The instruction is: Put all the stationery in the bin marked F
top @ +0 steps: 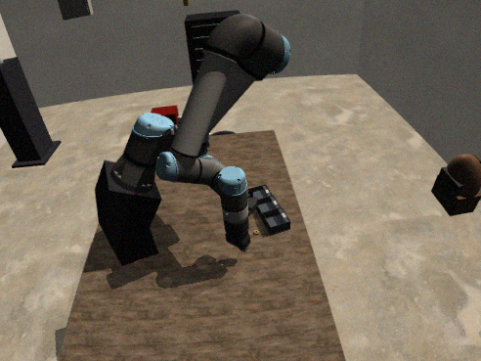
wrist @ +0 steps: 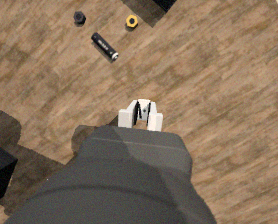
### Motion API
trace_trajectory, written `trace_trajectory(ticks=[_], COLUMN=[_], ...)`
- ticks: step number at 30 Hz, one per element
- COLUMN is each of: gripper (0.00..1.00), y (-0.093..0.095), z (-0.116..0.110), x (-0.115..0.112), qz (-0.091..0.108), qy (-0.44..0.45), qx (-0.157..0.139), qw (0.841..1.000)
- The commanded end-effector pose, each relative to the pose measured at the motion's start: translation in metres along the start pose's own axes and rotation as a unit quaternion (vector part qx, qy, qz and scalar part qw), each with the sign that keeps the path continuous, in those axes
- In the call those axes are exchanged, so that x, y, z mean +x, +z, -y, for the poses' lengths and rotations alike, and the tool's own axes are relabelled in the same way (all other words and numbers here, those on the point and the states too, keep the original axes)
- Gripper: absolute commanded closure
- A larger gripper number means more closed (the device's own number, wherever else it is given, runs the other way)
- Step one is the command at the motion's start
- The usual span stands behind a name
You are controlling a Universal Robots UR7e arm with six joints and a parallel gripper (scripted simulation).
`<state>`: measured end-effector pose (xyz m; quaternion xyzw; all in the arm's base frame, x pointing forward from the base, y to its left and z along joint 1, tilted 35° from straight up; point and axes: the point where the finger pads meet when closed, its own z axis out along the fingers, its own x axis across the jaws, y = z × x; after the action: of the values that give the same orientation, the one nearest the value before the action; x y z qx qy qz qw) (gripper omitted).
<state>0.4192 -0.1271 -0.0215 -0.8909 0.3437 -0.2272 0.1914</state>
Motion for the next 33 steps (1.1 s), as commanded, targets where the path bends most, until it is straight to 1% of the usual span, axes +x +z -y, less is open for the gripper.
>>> trace_trajectory(ticks=[1, 6, 21, 23, 27, 28, 33], gripper=[0.68, 0.68, 0.68, 0.68, 0.68, 0.68, 0.68], y=[-0.006, -0.006, -0.006, -0.006, -0.006, -0.006, -0.006], z=[0.0, 0.0, 0.09, 0.09, 0.114, 0.115, 0.145], x=[0.0, 0.0, 0.002, 0.002, 0.003, 0.003, 0.003], qz=[-0.001, -0.001, -0.001, -0.001, -0.001, -0.001, -0.001], qy=[0.0, 0.0, 0.0, 0.0, 0.0, 0.0, -0.111], qx=[0.0, 0.0, 0.0, 0.0, 0.0, 0.0, 0.0], qw=[1.0, 1.0, 1.0, 1.0, 1.0, 1.0, 0.994])
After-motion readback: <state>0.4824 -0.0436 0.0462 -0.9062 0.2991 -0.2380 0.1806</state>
